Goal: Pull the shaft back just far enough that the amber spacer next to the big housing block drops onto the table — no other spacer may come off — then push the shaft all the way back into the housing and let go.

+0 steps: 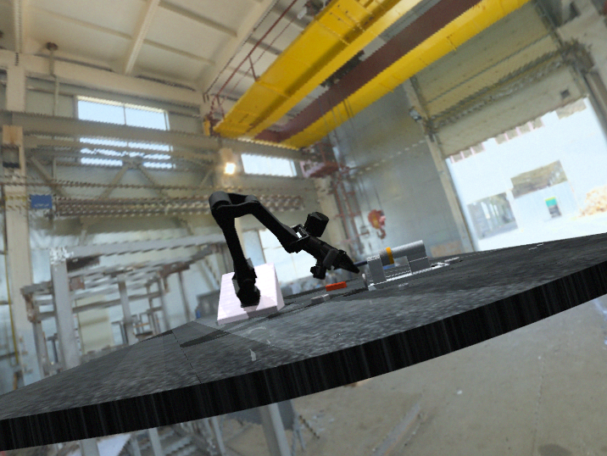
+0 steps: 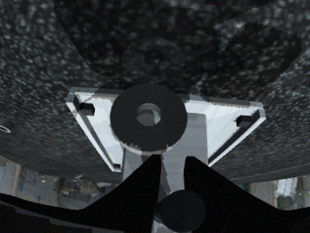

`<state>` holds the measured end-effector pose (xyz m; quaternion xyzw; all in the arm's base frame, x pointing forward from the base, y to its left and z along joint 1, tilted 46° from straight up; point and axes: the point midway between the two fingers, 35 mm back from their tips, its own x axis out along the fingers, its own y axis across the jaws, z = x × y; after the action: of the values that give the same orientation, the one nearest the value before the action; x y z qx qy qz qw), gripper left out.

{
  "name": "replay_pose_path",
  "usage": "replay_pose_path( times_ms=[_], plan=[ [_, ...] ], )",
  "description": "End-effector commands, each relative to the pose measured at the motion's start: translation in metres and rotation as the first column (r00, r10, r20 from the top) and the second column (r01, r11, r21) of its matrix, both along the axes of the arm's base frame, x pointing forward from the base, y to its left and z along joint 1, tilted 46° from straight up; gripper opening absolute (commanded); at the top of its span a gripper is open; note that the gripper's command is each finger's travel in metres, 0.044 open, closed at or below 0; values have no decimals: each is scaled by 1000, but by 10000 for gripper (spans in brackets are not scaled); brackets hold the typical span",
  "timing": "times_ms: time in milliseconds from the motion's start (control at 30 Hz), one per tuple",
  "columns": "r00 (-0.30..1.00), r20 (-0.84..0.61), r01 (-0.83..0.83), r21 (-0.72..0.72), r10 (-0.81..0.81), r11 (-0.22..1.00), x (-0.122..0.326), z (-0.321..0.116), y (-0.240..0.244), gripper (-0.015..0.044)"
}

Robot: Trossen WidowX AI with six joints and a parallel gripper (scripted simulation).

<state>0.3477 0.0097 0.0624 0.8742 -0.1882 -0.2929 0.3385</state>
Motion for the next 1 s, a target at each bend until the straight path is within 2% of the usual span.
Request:
replay_pose_path(
  times_ms=[0, 967],
  plan=[
    [1000, 3, 2, 2, -2, 1000, -1, 0, 0, 0],
    [1000, 3, 2, 2, -2, 1000, -5, 0, 0, 0]
  ],
)
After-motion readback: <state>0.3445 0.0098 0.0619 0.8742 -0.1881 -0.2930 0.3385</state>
